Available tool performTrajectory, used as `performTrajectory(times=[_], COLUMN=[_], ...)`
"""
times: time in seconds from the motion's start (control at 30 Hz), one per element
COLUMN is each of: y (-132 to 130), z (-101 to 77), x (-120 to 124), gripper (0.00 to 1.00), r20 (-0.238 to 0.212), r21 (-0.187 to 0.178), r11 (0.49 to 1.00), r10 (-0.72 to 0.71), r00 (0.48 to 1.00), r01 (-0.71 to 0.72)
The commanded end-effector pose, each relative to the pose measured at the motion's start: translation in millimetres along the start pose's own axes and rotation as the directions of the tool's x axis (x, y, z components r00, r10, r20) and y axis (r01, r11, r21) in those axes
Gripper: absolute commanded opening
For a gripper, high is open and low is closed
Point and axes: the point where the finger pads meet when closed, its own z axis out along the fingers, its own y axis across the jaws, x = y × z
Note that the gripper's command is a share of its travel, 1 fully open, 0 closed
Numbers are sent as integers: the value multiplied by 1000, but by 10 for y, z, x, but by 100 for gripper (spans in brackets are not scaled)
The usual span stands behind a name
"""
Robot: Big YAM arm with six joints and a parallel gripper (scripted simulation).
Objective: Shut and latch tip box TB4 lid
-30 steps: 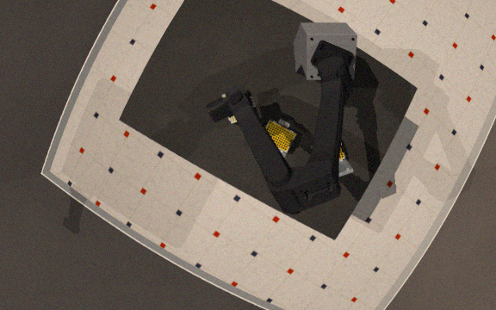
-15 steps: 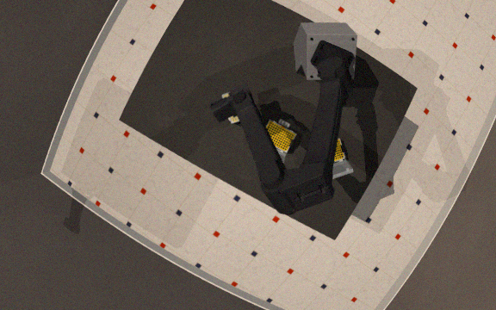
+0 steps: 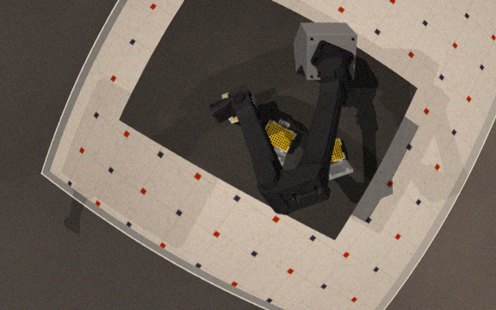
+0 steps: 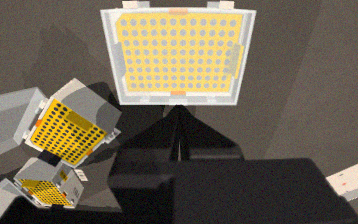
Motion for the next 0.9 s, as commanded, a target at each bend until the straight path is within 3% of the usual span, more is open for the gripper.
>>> performTrajectory(times=[0.0, 0.37, 0.5, 0.57, 0.8, 0.87], y=[34, 33, 20, 10, 10, 27], z=[118, 268, 263, 201, 201, 272], x=[26, 32, 96, 22, 22, 67], gripper=[0, 0, 0, 0, 0, 0], r20=[-8, -8, -21, -2, -2, -14], r21=[-1, -1, 1, 0, 0, -1], r11=[1000, 1000, 1000, 1000, 1000, 1000], r10=[5, 5, 13, 9, 9, 9], r00=[1000, 1000, 1000, 1000, 1000, 1000], r01=[-5, -5, -13, -9, -9, -9])
